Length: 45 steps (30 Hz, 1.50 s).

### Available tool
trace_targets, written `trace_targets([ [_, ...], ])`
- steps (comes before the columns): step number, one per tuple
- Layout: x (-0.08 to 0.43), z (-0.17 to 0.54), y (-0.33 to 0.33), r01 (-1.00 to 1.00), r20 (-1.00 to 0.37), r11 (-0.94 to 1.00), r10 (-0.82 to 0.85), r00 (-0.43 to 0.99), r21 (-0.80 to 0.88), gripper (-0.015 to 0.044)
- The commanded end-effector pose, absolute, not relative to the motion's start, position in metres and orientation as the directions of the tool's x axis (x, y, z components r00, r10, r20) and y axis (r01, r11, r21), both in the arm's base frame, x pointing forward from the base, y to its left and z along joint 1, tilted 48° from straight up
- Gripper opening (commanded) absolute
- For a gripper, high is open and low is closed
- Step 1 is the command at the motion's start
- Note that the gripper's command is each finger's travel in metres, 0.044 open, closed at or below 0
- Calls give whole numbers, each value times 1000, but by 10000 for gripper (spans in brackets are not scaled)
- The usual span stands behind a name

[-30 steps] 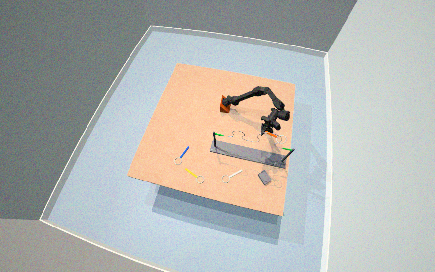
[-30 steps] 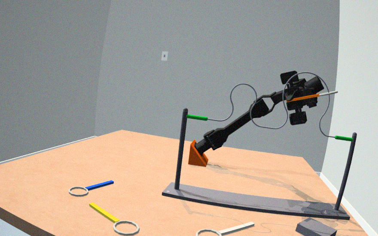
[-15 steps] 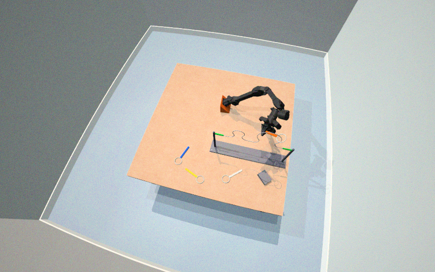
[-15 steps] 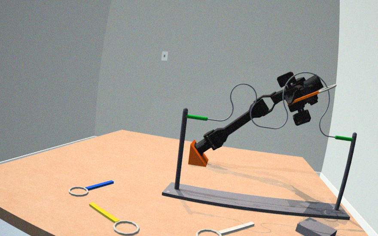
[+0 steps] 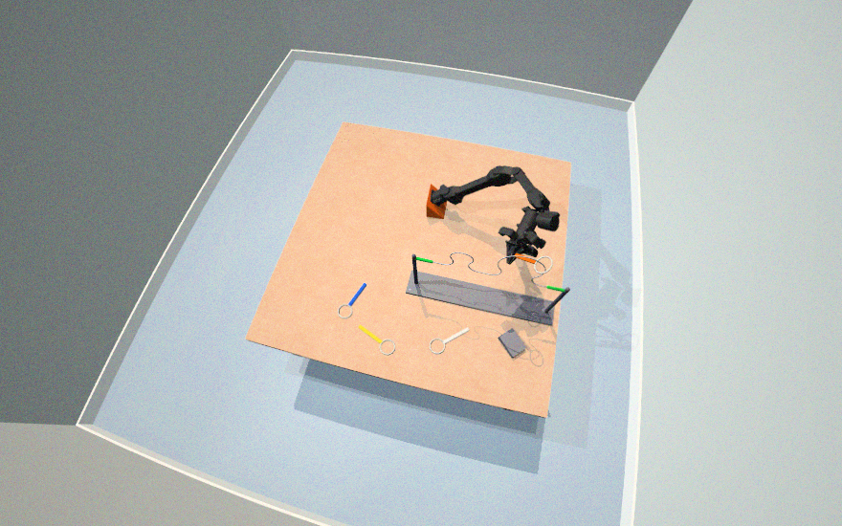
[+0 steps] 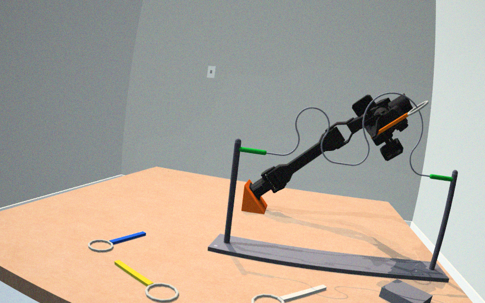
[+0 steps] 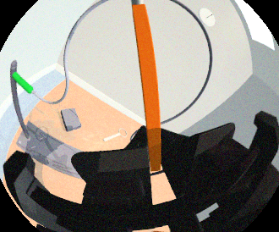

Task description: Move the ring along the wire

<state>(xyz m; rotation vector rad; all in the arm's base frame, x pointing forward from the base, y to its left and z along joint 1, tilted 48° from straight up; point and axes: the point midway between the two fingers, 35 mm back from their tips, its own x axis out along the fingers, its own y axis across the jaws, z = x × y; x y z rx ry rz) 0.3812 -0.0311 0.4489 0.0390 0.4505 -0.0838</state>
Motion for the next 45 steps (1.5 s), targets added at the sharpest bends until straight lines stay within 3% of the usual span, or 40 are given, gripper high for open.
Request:
trace_targets([
  [1, 382, 448, -29, 87, -435, 994, -49, 899, 69, -150],
  [45, 386, 454, -7, 39, -303, 807, 176, 937, 589, -150],
])
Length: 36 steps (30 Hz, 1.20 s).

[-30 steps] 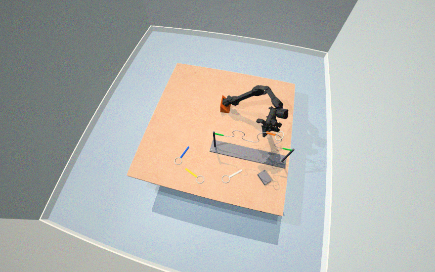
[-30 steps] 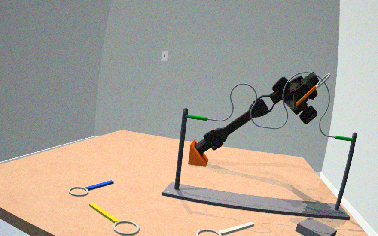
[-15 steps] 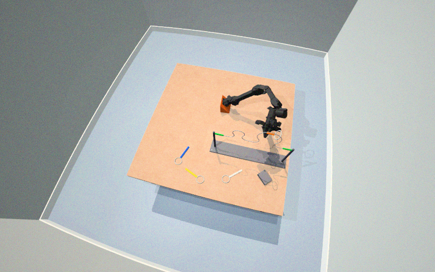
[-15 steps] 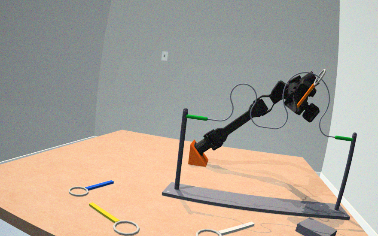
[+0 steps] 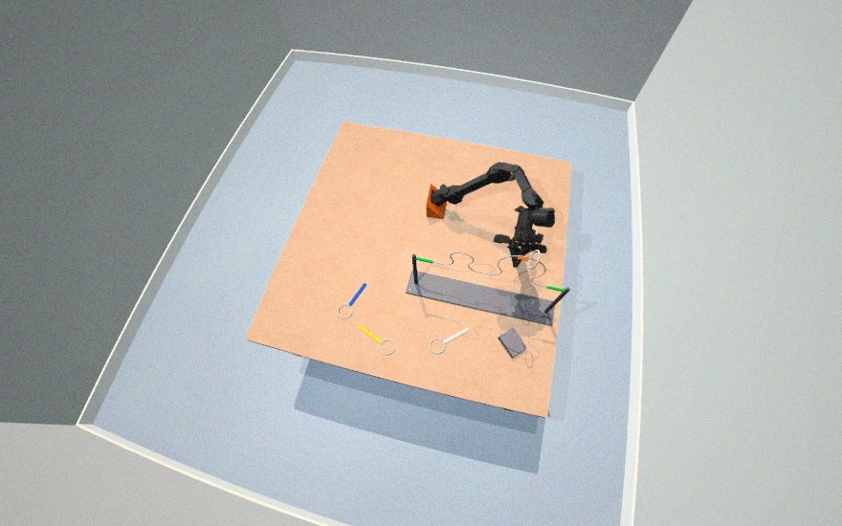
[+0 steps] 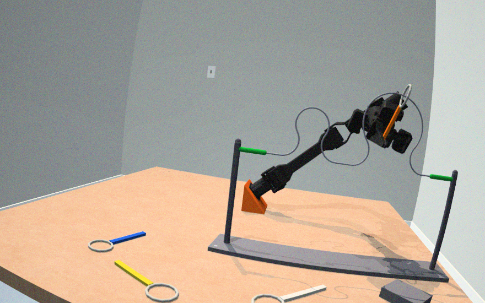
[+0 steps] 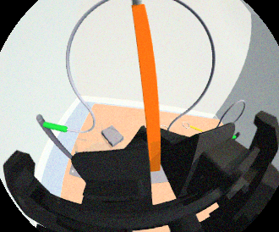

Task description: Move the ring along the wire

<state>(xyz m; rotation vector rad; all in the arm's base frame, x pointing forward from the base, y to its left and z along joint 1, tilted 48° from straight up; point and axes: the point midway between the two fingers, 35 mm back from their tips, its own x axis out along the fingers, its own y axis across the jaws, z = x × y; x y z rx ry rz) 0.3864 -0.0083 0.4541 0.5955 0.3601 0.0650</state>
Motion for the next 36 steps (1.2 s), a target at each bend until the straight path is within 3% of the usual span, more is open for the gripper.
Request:
trace_targets([
  [1, 386, 454, -6, 37, -299, 800, 180, 937, 599, -150],
  [36, 389, 468, 7, -15, -126, 474, 265, 956, 880, -150],
])
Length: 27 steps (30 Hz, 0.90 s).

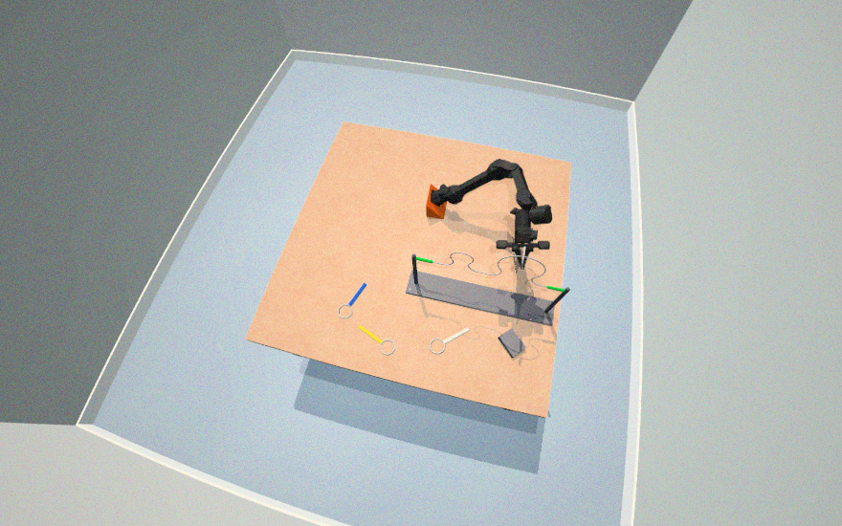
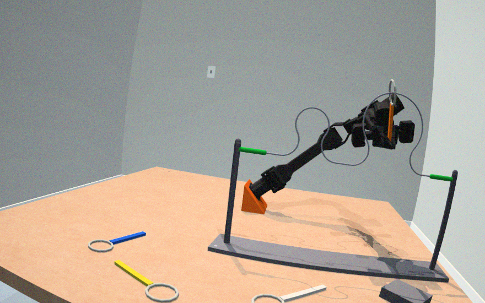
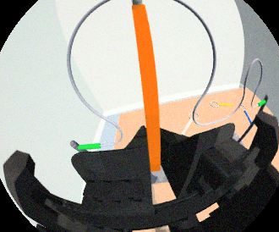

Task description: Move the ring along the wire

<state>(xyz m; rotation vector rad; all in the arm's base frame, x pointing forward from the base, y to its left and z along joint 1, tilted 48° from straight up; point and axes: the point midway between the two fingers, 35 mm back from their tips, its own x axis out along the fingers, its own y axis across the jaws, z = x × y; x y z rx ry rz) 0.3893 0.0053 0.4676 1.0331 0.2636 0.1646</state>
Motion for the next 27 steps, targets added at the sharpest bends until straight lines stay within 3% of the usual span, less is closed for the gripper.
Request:
trace_targets([
  [1, 389, 468, 7, -17, -121, 463, 266, 956, 886, -150],
  [27, 390, 482, 12, -65, 19, 161, 273, 962, 985, -150],
])
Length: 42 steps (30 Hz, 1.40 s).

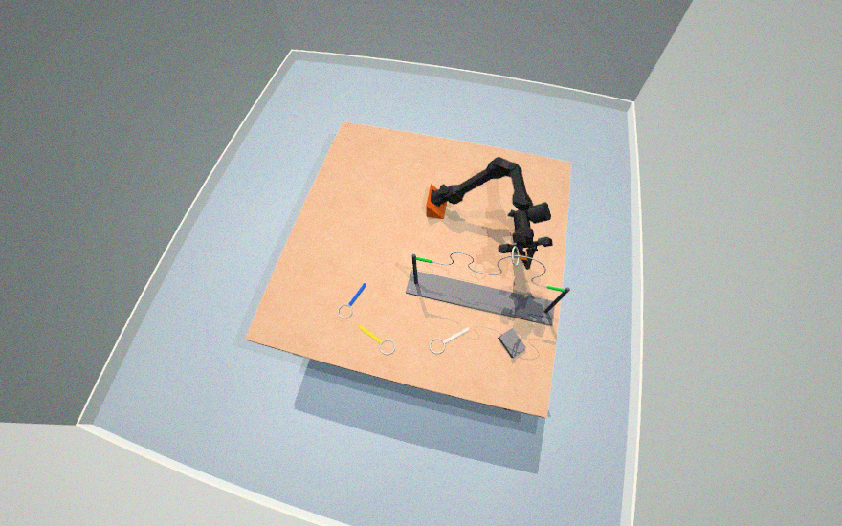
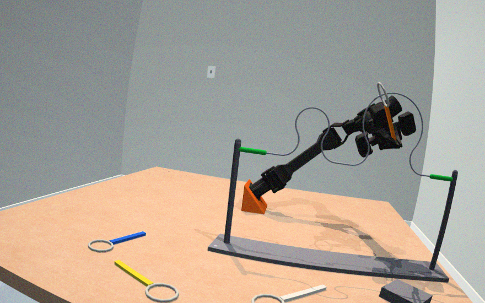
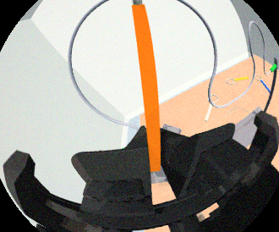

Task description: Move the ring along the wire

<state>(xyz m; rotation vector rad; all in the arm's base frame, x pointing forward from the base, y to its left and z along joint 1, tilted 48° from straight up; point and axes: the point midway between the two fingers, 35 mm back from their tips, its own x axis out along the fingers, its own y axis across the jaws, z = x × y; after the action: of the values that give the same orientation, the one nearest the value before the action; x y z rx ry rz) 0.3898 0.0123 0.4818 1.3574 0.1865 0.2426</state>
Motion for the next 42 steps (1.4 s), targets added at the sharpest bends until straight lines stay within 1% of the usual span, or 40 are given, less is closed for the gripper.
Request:
trace_targets([
  [1, 390, 482, 12, -67, 24, 148, 273, 962, 987, -150],
  [21, 391, 493, 13, -108, 128, -96, 247, 961, 990, -150],
  [42, 390, 505, 11, -151, 227, -345, 193, 955, 927, -150],
])
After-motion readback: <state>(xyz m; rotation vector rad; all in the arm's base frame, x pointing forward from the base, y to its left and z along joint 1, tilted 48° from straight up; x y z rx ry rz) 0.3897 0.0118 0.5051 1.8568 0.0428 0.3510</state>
